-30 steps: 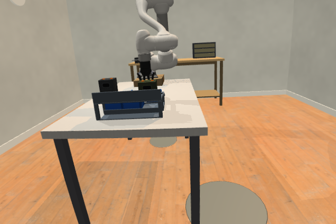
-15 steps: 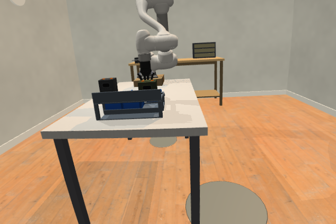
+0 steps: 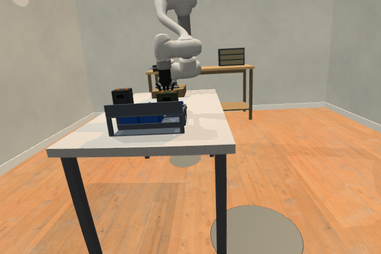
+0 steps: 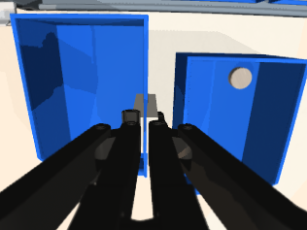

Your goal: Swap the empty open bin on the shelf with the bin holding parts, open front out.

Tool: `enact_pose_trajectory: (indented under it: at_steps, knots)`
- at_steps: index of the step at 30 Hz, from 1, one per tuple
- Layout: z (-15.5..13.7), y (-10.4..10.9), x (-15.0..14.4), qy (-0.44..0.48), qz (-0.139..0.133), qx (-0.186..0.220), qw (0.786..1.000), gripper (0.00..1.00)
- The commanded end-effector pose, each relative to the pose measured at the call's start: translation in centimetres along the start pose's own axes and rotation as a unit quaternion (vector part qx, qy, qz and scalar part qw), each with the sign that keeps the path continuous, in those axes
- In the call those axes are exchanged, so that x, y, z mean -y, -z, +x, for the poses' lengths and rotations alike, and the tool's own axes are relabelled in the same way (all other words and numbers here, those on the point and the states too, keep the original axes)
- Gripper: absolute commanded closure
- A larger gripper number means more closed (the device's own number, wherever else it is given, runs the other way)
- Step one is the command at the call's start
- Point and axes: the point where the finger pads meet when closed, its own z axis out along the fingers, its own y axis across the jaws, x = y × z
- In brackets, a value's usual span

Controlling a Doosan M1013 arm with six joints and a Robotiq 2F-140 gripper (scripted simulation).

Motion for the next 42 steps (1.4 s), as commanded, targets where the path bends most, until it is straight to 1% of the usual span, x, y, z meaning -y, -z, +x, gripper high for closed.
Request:
enact_pose_trajectory:
  at_steps: [1, 12, 21, 27, 33, 35, 42]
  knots:
    - [0.0, 0.0, 0.0, 0.0, 0.0, 0.0, 1.0, 0.9]
    - [0.0, 0.0, 0.0, 0.0, 0.0, 0.0, 1.0, 0.9]
    - [0.0, 0.5, 0.0, 0.0, 0.0, 0.0, 1.0, 0.9]
    - [0.0, 1.6, 0.0, 0.0, 0.0, 0.0, 1.0, 0.9]
    - [0.0, 3.2, 0.0, 0.0, 0.0, 0.0, 1.0, 0.9]
    - [0.0, 3.2, 0.0, 0.0, 0.0, 0.0, 1.0, 0.9]
    - [0.0, 5.3, 0.0, 0.0, 0.0, 0.0, 1.0, 0.9]
